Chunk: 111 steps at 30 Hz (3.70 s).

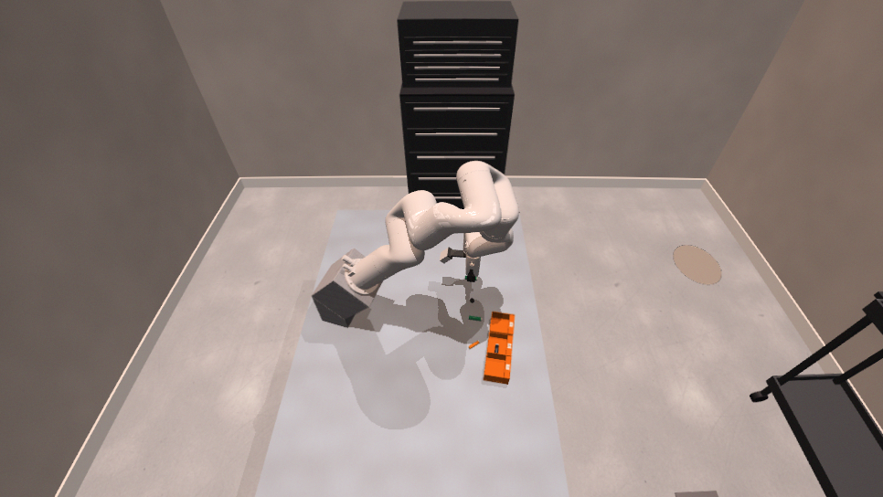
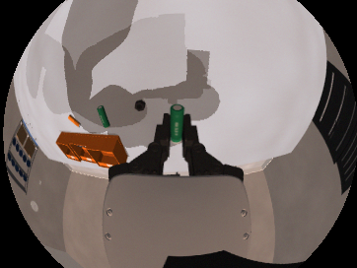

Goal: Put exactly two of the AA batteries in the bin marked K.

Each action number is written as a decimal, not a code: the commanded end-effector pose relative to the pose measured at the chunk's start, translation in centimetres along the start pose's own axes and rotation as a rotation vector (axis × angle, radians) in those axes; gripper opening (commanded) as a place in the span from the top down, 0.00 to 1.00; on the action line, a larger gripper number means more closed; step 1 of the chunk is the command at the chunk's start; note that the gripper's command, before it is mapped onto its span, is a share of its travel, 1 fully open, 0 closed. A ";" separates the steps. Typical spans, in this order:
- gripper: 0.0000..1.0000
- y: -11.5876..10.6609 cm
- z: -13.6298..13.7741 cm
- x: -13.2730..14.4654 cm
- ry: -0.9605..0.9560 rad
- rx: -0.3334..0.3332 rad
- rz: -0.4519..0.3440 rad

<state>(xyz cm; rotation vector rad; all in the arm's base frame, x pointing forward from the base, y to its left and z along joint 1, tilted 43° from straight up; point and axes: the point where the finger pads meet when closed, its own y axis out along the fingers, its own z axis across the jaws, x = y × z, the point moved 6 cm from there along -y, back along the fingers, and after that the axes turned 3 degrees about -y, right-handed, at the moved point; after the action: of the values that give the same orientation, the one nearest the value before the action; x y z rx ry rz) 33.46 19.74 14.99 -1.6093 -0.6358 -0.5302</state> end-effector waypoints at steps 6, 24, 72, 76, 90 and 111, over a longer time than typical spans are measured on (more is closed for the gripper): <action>1.00 -0.1 0.0 0.1 0.000 0.001 -0.001; 1.00 -0.7 -5.5 2.4 0.439 -0.001 0.000; 1.00 -0.7 -26.2 11.0 1.600 0.002 -0.002; 1.00 -0.7 -26.1 10.9 1.600 0.002 -0.002; 1.00 -0.7 -26.1 10.9 1.600 0.002 -0.002; 1.00 -0.7 -26.1 11.0 1.600 0.002 -0.002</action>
<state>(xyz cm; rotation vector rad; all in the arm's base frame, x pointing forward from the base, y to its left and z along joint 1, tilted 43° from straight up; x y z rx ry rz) 41.51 -4.75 26.01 -0.7419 0.5621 -1.5447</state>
